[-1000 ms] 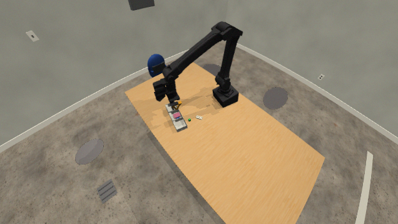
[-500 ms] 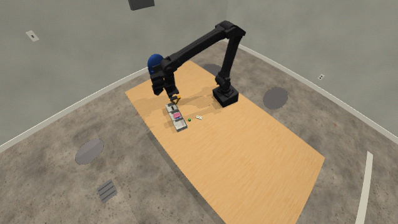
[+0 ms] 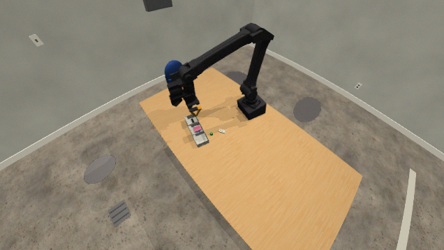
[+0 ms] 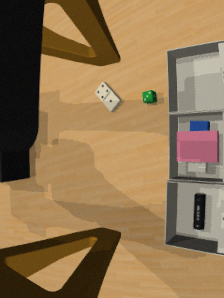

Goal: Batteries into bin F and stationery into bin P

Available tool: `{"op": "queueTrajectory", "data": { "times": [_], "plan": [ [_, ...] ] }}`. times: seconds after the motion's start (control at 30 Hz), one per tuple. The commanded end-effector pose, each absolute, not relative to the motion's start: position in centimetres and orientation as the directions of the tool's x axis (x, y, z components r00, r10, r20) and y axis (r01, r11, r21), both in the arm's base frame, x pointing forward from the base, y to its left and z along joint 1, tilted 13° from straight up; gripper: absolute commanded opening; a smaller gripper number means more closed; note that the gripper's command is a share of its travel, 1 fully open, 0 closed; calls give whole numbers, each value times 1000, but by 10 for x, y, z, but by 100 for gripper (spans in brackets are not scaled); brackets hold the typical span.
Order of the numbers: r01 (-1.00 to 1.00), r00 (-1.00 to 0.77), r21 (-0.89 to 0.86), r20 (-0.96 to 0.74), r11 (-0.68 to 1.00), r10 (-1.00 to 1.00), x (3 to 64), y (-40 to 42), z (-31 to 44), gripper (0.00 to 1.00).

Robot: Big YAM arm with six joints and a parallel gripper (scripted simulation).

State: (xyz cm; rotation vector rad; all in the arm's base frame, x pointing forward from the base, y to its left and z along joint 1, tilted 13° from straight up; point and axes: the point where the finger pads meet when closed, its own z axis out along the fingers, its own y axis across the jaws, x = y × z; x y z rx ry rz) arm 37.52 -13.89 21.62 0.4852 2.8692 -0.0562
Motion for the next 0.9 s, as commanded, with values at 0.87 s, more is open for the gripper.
{"op": "queueTrajectory", "data": {
  "times": [0.87],
  "plan": [
    [327,-908,0,-276,945,315,383,-142,234,100]
  ]
}}
